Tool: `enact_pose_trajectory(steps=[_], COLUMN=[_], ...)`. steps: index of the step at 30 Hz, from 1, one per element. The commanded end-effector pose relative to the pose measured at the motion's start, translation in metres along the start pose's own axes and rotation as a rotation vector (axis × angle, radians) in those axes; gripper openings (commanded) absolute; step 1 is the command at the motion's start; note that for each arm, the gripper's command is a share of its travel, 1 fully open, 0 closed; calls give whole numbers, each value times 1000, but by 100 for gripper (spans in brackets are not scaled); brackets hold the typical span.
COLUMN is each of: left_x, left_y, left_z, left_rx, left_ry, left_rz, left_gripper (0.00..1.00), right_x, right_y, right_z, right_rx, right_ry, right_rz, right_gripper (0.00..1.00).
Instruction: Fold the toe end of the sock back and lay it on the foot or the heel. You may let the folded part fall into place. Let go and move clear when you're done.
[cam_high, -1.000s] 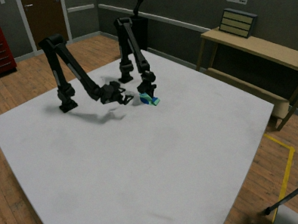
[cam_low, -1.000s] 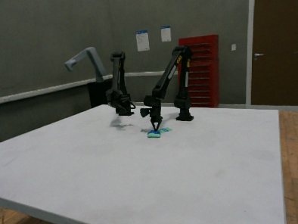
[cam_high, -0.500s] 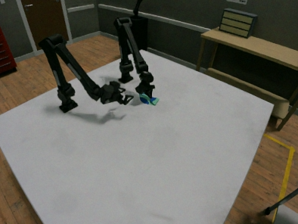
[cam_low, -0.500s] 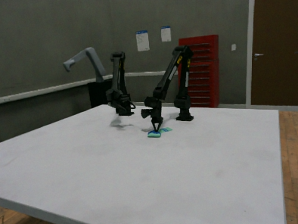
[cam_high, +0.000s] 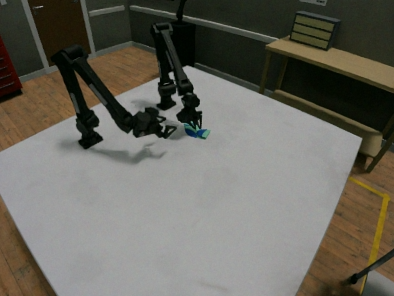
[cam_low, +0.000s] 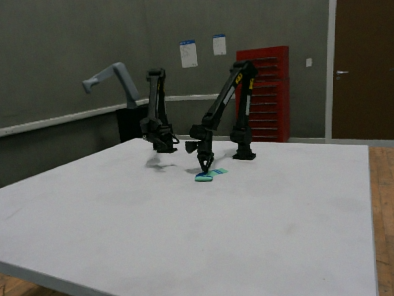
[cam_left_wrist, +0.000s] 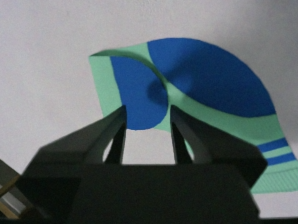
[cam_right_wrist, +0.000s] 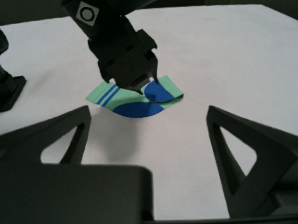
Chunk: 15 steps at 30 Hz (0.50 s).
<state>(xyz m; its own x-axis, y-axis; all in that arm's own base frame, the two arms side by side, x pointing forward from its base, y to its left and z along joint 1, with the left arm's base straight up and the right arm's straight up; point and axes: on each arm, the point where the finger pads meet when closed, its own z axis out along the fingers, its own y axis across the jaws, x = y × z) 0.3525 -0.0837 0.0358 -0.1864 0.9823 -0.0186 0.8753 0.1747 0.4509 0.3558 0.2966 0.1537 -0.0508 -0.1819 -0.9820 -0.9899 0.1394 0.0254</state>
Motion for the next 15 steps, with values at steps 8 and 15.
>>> enact_pose_trajectory(steps=[8,15], left_x=[-7,6], left_y=[54,58], left_z=[-59,-68], left_rx=[-66,94], left_ry=[-34,-203], left_rz=[-32,-107], left_gripper=[65,65], right_x=[-13,-34], right_y=[-7,-10], right_z=[2,0], right_rx=[2,1], right_ry=[-21,-30], right_rz=[-44,-73], right_gripper=[100,100])
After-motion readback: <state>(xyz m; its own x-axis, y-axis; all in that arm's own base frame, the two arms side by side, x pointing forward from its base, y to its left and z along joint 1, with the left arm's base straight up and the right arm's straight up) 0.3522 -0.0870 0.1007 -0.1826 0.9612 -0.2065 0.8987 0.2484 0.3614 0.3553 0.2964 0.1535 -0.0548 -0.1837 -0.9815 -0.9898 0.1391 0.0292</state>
